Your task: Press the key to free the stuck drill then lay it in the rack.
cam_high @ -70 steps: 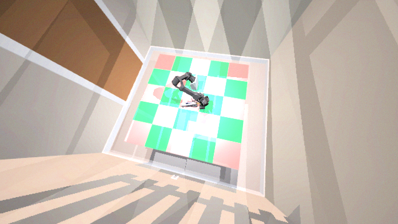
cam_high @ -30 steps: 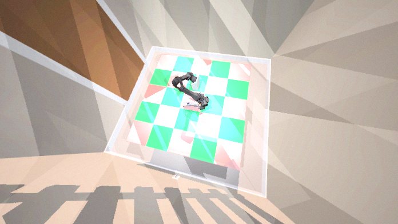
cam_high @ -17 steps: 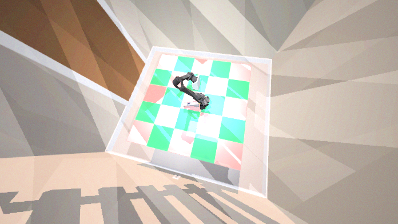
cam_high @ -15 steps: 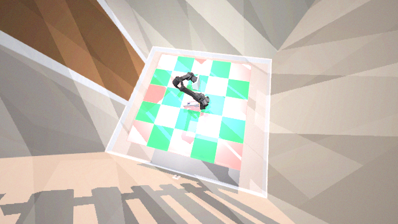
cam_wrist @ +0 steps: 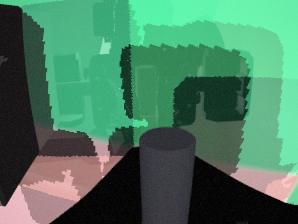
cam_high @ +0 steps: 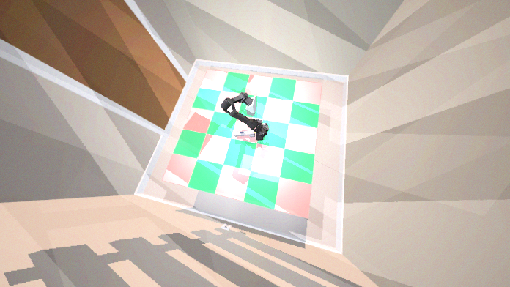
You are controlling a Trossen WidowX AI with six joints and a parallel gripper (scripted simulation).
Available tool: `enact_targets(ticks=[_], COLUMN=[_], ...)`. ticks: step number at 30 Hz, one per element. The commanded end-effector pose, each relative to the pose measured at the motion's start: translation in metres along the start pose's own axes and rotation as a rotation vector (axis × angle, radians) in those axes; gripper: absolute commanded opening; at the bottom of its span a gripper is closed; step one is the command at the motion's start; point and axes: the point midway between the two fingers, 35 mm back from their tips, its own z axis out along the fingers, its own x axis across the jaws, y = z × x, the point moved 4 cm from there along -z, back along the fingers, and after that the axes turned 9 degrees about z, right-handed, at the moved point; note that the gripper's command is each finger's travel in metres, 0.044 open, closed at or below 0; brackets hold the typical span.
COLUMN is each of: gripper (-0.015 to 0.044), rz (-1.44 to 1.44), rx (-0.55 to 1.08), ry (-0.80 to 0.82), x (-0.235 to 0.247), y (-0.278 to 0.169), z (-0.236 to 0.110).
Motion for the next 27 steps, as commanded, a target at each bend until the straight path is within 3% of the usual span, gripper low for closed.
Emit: enact_targets(ticks=[1, 27], gripper=[0.0000, 0.0000], rz=[0.003, 0.003], rx=[0.000, 0.000], ry=[-0.002, -0.002], x=[-0.0001, 0.0012], y=[0.0000, 0.0055], z=[-0.0020, -0.0028])
